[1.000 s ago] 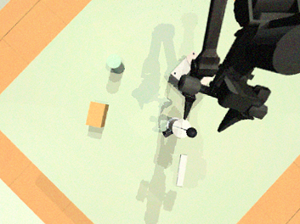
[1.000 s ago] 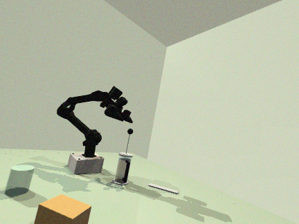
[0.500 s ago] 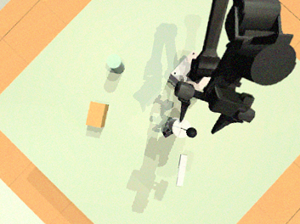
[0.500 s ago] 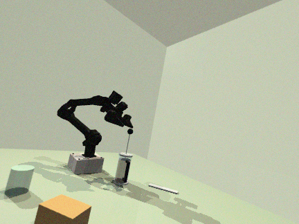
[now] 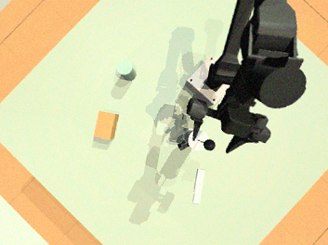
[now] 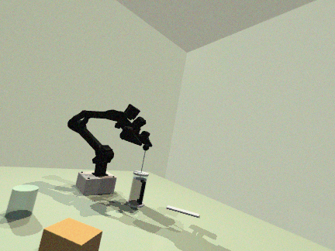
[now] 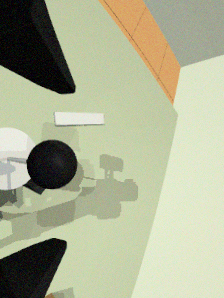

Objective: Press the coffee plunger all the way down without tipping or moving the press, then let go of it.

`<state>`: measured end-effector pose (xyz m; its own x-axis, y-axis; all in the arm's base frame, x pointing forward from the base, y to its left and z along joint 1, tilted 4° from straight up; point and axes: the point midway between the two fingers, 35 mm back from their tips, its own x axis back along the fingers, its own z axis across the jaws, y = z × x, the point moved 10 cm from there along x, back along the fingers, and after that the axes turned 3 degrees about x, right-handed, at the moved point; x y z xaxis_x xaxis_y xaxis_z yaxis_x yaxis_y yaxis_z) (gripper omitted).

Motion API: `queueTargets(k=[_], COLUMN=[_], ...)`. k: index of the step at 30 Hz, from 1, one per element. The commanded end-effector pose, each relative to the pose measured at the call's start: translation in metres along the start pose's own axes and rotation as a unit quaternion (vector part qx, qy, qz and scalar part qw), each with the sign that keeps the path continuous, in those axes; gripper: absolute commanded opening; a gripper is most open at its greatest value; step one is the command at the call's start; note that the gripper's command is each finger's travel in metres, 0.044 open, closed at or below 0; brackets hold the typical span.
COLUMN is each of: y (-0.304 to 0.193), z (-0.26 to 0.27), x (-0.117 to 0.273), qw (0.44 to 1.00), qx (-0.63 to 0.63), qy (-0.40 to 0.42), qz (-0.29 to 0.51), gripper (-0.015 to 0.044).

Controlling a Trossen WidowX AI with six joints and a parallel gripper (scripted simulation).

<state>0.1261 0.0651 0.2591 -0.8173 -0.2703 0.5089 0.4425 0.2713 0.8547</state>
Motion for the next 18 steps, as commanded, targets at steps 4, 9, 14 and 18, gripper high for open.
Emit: queueTargets(k=[4, 9, 14, 18], y=[-0.0025, -0.0025, -0.0025, -0.0025], z=[0.0002, 0.0002, 0.0002, 0.0002], x=[-0.0066, -0.0066, -0.0066, -0.0066], qw=[1.000, 1.000, 1.000, 1.000], qx=[0.004, 0.004, 0.004, 0.004], qy=[0.002, 0.002, 0.002, 0.002], qz=[0.005, 0.005, 0.005, 0.005], gripper=[0.0387, 0.0256, 0.0145, 0.0126])
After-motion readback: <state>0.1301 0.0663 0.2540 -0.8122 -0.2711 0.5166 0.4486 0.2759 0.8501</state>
